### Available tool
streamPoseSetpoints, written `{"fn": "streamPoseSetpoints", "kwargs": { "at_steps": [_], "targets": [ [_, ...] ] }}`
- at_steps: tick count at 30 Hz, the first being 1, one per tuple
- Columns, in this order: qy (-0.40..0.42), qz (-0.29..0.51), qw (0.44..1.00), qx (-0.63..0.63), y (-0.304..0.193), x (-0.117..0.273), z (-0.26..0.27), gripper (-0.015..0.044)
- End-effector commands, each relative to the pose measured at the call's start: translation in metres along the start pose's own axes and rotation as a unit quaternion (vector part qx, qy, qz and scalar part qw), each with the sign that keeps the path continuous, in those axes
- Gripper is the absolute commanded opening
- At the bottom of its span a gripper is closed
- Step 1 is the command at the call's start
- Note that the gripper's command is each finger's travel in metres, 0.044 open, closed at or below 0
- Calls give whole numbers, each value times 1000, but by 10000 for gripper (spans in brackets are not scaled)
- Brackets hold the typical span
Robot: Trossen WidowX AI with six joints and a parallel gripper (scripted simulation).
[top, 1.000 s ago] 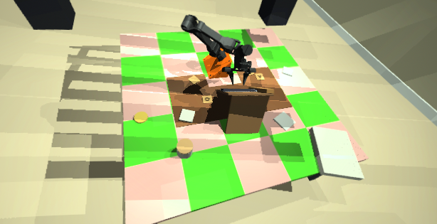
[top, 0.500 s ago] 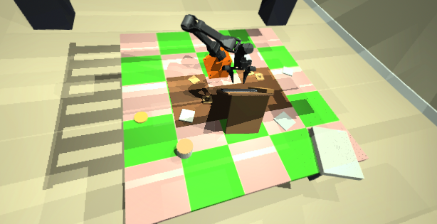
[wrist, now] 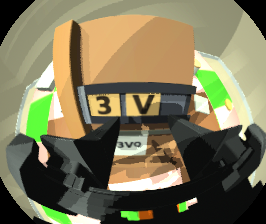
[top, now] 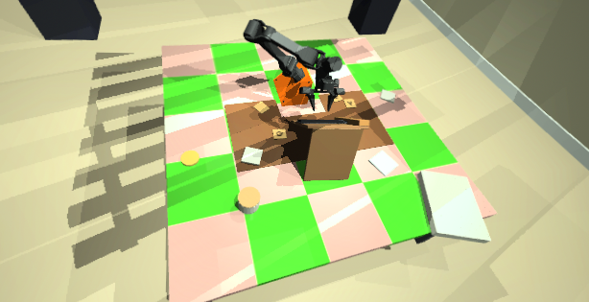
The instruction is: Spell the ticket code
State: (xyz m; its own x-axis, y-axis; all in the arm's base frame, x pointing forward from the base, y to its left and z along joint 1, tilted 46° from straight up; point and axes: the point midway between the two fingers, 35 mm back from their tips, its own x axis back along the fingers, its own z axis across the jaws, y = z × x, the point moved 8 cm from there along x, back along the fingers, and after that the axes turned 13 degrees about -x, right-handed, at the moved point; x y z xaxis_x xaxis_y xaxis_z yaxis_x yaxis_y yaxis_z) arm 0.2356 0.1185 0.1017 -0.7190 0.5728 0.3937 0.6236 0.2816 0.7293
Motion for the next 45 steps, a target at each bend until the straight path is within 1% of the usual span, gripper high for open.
{"fn": "streamPoseSetpoints", "kwargs": {
  "at_steps": [1,2,13,23,25,33,40,42,45],
  "targets": [
    [-1,-2,1000,-5,2,1,-1,295],
    [-1,-2,1000,-5,3,2,-1,295],
    [0,0,1000,0,0,0,0,6],
    [0,0,1000,0,0,0,0,0],
    [0,12,1000,1,4,-1,1,0],
    [-16,168,986,3,47,-22,2,0],
    [-70,316,946,-5,81,-36,-19,0],
    [-77,330,941,-6,84,-37,-22,0],
    [-77,330,941,-6,84,-37,-22,0]
  ]
}}
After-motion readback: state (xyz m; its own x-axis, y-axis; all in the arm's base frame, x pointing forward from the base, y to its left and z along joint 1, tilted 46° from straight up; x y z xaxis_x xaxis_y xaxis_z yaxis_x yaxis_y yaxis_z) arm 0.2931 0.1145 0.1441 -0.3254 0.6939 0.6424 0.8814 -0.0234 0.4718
